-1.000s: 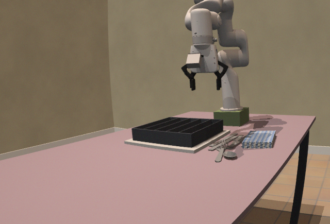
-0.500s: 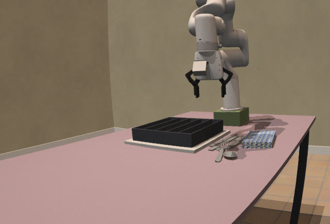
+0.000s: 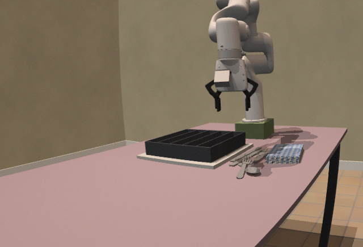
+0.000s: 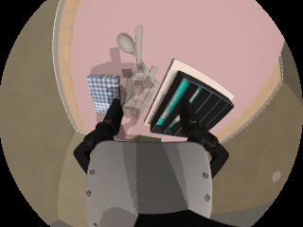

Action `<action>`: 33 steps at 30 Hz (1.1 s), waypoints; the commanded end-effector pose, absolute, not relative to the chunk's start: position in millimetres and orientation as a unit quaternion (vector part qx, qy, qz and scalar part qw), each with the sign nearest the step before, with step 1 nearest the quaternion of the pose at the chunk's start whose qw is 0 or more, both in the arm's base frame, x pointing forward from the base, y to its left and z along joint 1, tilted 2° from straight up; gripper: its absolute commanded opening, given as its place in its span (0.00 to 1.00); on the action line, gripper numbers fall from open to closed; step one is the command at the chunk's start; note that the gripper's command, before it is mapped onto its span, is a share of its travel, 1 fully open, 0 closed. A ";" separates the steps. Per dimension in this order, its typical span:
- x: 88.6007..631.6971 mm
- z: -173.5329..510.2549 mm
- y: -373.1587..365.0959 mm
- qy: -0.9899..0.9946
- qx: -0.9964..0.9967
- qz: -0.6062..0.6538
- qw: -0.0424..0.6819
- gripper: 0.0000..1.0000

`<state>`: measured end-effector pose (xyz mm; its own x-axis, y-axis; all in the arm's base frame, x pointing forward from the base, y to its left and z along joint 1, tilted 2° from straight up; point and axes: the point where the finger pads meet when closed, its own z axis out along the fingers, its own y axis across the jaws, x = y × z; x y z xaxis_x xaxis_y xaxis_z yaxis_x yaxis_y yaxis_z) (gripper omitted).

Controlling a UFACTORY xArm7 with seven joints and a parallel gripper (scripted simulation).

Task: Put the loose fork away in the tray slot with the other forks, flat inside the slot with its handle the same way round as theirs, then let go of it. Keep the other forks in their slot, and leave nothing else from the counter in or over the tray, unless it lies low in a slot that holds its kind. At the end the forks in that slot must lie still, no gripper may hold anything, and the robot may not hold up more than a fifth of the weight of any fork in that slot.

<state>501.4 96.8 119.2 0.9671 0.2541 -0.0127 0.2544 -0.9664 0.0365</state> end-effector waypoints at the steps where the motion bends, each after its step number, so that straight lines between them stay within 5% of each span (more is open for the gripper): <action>1: 508.0 104.2 110.3 0.142 0.990 -0.003 0.017 1.00; 33: 514.0 83.4 126.6 0.158 0.987 -0.003 0.013 1.00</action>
